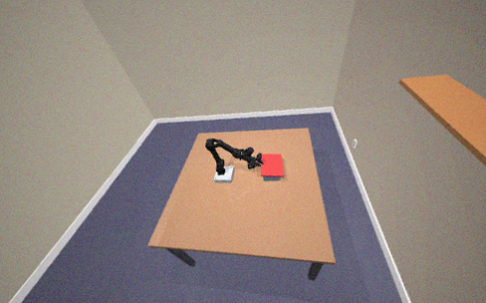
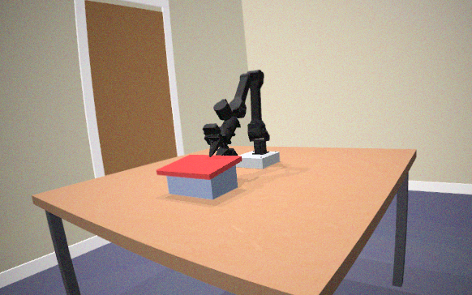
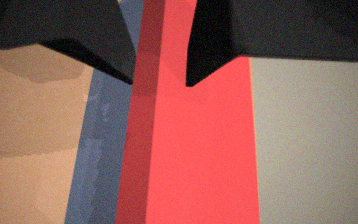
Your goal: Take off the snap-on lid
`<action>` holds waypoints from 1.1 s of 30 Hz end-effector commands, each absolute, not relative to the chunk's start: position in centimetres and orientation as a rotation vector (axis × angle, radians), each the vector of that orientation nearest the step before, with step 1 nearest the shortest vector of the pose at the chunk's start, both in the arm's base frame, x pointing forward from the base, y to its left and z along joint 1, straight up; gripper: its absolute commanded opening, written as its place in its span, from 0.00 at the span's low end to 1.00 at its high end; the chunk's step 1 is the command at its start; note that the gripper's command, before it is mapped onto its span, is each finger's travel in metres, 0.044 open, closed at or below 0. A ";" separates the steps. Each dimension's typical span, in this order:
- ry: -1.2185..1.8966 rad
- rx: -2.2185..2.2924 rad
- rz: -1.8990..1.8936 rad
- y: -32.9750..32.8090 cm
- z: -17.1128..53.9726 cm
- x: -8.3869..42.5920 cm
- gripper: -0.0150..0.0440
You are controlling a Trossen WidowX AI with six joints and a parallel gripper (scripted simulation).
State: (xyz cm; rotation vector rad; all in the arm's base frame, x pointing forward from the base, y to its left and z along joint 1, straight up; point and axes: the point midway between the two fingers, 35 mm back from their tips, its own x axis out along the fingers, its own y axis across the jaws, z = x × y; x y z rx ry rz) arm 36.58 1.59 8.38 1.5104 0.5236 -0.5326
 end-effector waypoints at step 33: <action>0.526 1.508 -0.523 1.6 12.2 37.1 0.25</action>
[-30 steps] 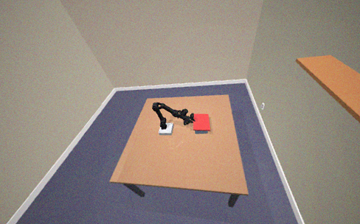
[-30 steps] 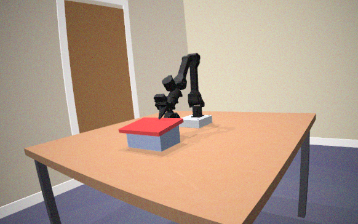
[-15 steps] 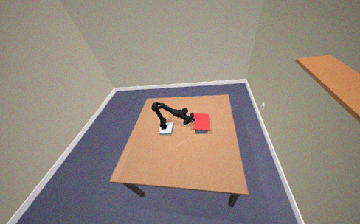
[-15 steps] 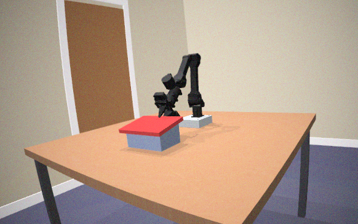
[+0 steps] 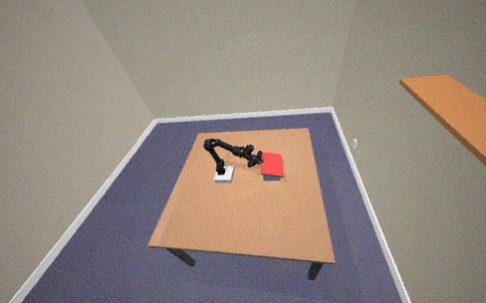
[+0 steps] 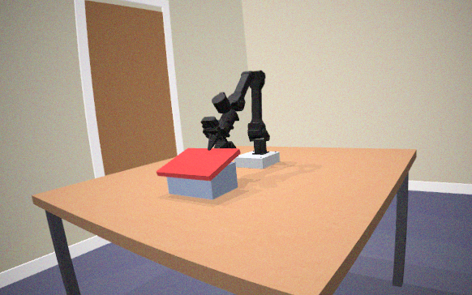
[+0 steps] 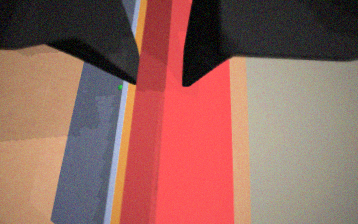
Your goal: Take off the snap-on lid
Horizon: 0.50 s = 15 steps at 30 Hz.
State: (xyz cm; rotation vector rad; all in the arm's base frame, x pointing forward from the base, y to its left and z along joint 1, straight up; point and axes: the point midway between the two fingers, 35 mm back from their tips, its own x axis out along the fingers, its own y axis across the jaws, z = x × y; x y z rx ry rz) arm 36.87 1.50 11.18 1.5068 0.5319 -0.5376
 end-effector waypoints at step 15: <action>0.525 1.508 -0.522 1.6 14.2 38.0 0.25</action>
